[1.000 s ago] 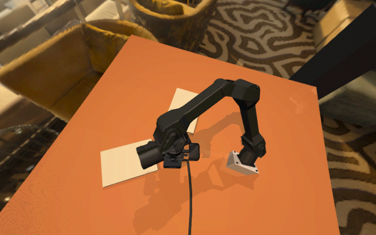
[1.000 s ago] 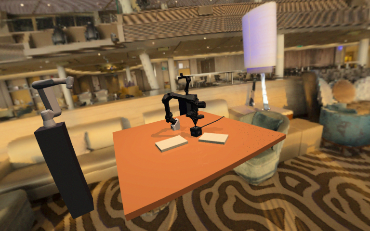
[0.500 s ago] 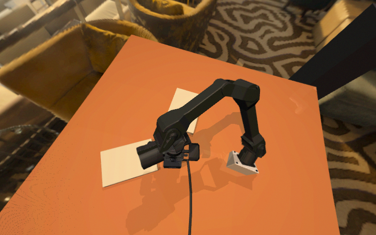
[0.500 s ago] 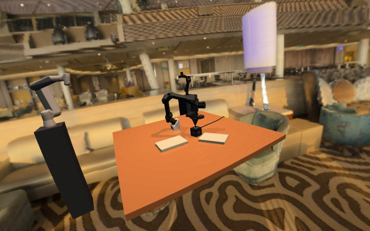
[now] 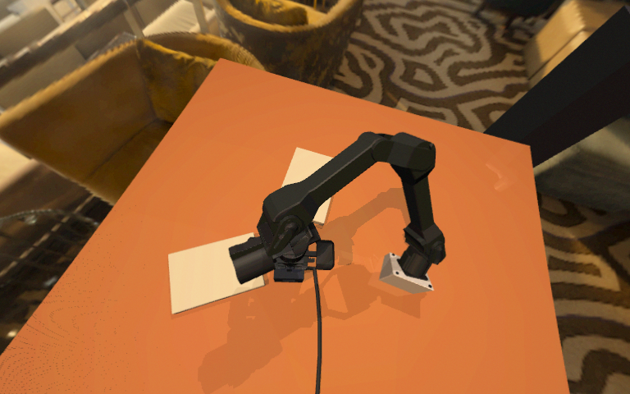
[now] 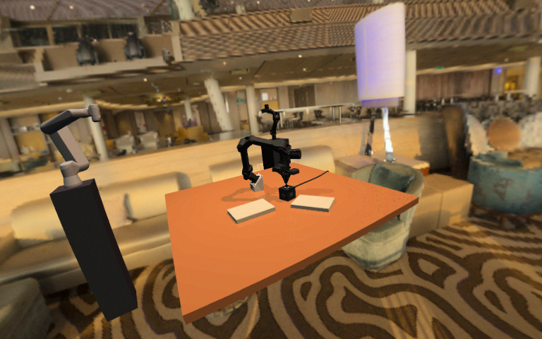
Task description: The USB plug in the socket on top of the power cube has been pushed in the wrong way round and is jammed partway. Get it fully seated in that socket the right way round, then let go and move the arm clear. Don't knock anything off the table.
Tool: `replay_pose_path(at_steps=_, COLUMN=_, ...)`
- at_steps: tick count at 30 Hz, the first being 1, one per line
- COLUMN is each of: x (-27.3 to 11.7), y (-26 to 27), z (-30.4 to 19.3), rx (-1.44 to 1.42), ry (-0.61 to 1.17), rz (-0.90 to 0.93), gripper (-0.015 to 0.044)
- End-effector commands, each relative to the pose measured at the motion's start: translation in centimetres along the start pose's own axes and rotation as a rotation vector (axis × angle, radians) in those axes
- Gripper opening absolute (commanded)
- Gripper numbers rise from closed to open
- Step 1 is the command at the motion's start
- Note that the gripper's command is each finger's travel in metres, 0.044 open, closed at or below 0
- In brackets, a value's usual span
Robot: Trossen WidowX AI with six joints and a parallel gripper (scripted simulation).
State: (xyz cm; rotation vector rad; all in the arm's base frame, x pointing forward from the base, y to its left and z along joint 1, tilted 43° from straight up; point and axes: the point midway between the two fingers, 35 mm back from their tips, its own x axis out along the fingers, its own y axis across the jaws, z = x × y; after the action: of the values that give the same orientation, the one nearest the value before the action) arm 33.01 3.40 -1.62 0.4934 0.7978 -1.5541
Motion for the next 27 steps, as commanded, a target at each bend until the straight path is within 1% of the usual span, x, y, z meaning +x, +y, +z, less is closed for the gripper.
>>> replay_pose_path(at_steps=1, x=0.29, y=0.02, z=0.12, rx=0.001, ry=-0.002, rz=-0.004, gripper=0.0)
replay_pose_path(at_steps=24, x=0.29, y=0.02, z=0.12, rx=0.001, ry=-0.002, rz=-0.004, gripper=0.0)
replay_pose_path(at_steps=27, x=0.01, y=0.0, z=-0.01, rx=0.0, ry=0.0, rz=0.0, gripper=0.0079)
